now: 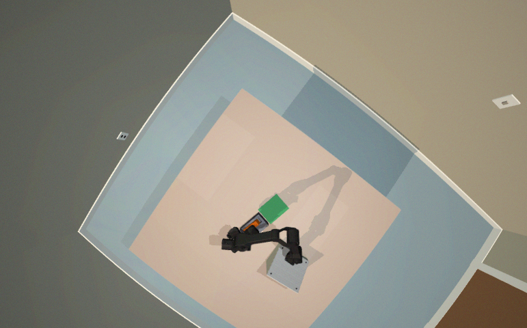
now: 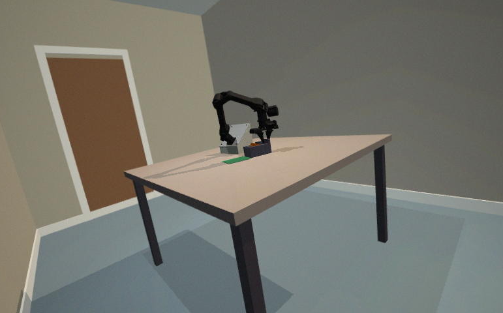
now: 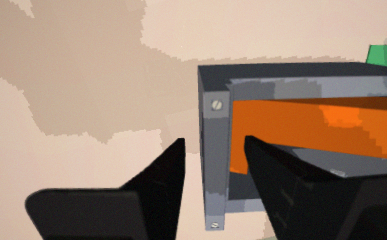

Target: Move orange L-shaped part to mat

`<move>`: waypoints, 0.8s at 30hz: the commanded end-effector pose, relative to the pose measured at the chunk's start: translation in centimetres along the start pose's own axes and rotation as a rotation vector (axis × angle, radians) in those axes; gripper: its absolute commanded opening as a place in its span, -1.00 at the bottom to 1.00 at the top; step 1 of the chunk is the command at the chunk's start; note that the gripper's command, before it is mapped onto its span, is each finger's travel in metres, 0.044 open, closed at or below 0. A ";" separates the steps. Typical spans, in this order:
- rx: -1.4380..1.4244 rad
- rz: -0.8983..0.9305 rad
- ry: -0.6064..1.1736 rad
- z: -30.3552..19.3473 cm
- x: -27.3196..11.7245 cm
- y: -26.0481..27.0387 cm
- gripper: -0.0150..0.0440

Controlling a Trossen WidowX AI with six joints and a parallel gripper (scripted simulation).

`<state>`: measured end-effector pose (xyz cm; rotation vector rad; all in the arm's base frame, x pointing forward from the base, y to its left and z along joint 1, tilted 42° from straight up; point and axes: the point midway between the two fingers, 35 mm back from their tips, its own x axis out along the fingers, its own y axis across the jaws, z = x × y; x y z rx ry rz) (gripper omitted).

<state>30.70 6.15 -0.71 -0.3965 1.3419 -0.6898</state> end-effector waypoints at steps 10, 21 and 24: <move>-0.008 -0.010 0.005 -0.2 2.4 -0.2 0.12; -0.008 -0.011 0.005 -0.3 3.3 -0.3 0.12; -0.008 -0.011 0.005 -0.3 3.3 -0.3 0.12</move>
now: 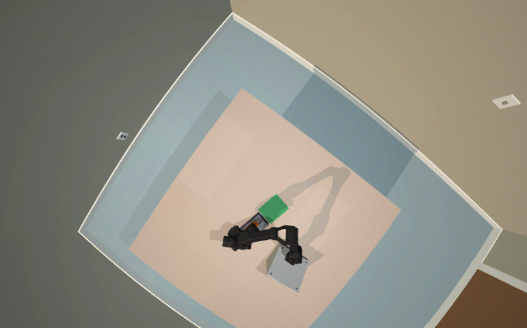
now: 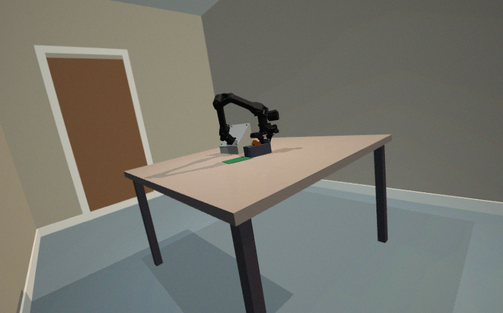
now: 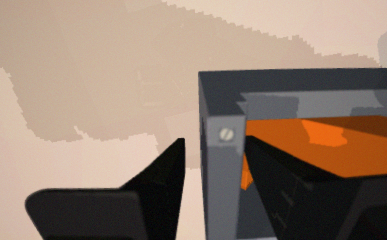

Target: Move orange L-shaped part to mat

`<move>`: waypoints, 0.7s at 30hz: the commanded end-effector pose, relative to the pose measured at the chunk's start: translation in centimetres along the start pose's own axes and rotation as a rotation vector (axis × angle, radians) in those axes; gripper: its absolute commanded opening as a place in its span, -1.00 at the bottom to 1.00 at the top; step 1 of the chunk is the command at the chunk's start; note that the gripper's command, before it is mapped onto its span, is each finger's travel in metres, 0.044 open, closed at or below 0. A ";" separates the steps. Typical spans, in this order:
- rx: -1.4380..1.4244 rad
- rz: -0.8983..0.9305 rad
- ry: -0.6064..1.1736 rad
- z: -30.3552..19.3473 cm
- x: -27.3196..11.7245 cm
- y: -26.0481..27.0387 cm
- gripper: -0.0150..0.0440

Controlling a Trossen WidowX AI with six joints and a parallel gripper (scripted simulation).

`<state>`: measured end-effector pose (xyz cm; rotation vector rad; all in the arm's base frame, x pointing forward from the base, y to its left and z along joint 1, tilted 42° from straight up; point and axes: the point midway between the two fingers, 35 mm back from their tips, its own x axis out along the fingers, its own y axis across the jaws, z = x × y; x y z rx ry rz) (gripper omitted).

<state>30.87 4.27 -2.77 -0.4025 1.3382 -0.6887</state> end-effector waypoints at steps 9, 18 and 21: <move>0.000 0.001 -0.001 0.0 0.0 0.0 0.12; -0.002 -0.003 0.005 -0.1 -0.6 0.5 0.12; -0.004 -0.006 0.010 -0.2 -1.1 1.0 0.12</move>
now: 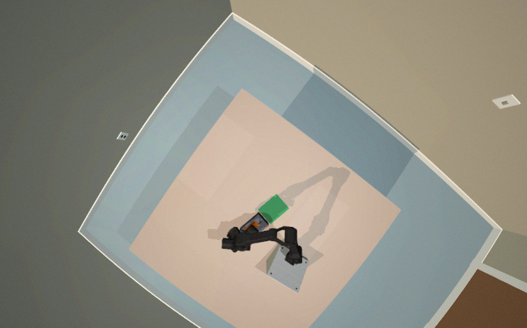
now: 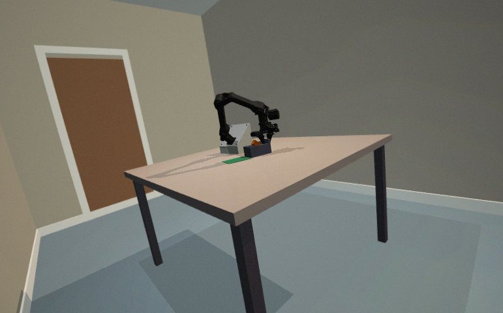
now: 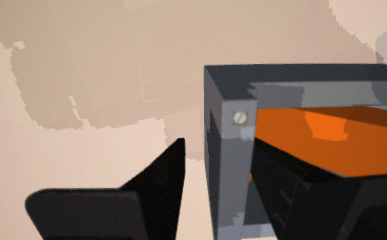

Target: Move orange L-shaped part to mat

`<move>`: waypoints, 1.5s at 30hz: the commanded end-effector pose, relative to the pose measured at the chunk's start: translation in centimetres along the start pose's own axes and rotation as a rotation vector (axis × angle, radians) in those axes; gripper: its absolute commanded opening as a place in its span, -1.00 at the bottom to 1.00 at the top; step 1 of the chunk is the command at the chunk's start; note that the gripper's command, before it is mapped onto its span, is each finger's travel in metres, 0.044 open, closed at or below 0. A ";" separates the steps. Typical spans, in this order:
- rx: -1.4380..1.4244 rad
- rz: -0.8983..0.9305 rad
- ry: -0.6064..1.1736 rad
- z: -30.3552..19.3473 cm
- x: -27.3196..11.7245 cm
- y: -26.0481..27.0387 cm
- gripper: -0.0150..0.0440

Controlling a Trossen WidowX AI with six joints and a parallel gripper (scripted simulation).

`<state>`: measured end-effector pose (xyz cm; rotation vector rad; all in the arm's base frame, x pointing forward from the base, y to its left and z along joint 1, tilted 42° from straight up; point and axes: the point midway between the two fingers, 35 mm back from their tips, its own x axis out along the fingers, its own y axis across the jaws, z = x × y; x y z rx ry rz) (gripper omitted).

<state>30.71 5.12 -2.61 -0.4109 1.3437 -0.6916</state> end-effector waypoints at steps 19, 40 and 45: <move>-0.004 0.014 -0.013 0.2 -9.9 -0.3 0.12; -0.018 0.014 -0.012 0.2 -9.9 -0.4 0.21; -0.289 0.010 -0.010 0.5 -9.9 -1.7 0.46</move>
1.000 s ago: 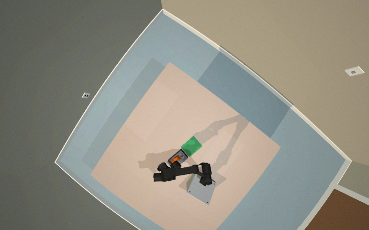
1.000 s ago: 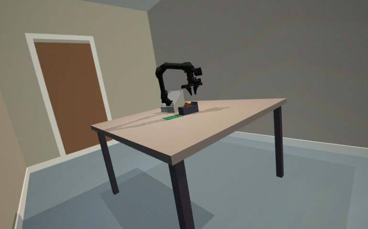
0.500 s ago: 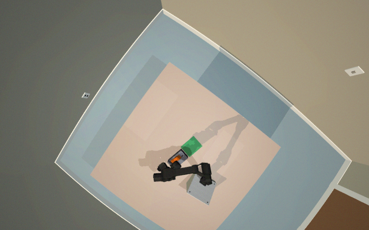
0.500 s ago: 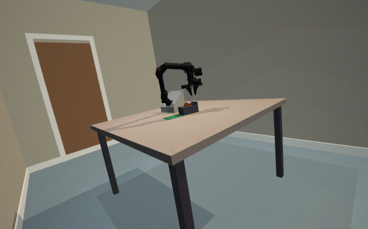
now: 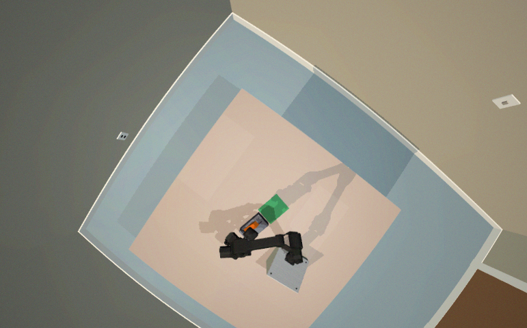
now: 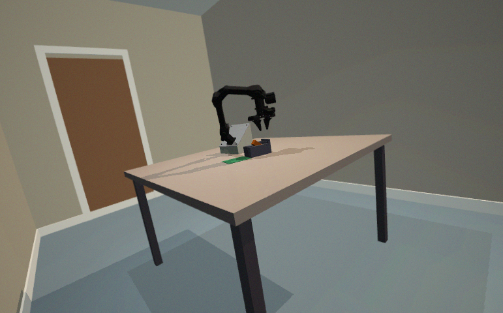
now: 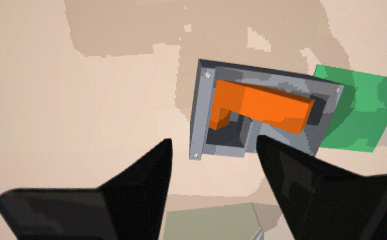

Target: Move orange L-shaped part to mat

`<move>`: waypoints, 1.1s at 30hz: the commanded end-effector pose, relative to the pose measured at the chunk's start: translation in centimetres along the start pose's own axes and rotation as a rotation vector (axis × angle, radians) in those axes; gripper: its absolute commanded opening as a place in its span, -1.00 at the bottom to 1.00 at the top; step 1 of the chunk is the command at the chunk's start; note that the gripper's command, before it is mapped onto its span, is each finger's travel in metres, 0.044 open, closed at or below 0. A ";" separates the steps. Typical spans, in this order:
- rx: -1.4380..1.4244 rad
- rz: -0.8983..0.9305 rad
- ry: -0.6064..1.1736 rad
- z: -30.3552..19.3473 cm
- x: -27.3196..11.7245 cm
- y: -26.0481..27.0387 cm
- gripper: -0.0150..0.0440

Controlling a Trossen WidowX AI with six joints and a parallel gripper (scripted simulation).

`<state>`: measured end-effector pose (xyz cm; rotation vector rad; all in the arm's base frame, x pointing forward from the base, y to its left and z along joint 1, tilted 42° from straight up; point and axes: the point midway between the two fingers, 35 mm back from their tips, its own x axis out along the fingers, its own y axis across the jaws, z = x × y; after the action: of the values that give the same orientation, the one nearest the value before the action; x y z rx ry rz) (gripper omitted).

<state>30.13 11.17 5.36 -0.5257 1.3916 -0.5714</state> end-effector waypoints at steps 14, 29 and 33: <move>-1.358 0.001 0.029 -0.3 0.1 -7.2 0.46; -1.416 0.002 0.030 -0.3 0.6 -7.4 0.46; -1.416 0.001 0.030 -0.4 2.4 -7.5 0.46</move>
<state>29.65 4.96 9.29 -1.6099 1.6576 0.5306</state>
